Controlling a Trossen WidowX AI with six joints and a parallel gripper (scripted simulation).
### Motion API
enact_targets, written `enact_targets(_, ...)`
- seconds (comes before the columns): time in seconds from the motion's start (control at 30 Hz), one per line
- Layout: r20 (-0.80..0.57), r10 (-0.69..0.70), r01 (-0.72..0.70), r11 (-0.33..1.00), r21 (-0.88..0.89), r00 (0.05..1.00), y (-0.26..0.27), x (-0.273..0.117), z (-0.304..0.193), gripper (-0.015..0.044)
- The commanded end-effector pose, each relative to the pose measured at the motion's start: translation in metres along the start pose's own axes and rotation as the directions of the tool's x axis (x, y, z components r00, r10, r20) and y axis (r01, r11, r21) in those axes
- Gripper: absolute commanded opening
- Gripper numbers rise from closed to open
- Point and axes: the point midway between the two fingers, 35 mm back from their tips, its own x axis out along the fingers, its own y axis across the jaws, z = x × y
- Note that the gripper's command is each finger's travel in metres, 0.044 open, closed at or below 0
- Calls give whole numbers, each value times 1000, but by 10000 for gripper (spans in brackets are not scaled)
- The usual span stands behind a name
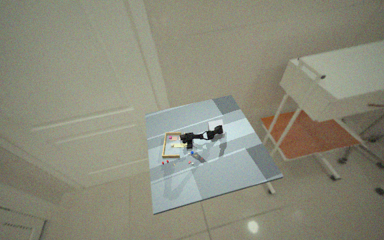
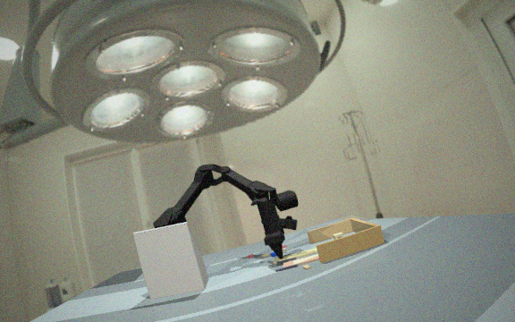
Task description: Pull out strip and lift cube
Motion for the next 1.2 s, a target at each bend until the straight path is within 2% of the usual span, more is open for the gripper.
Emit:
enact_targets(0.0,-25,-4,4,1000,12,1000,-1,6,-15,0)
enact_targets(1.17,-27,-4,4,1000,14,1000,-1,5,-64,0)
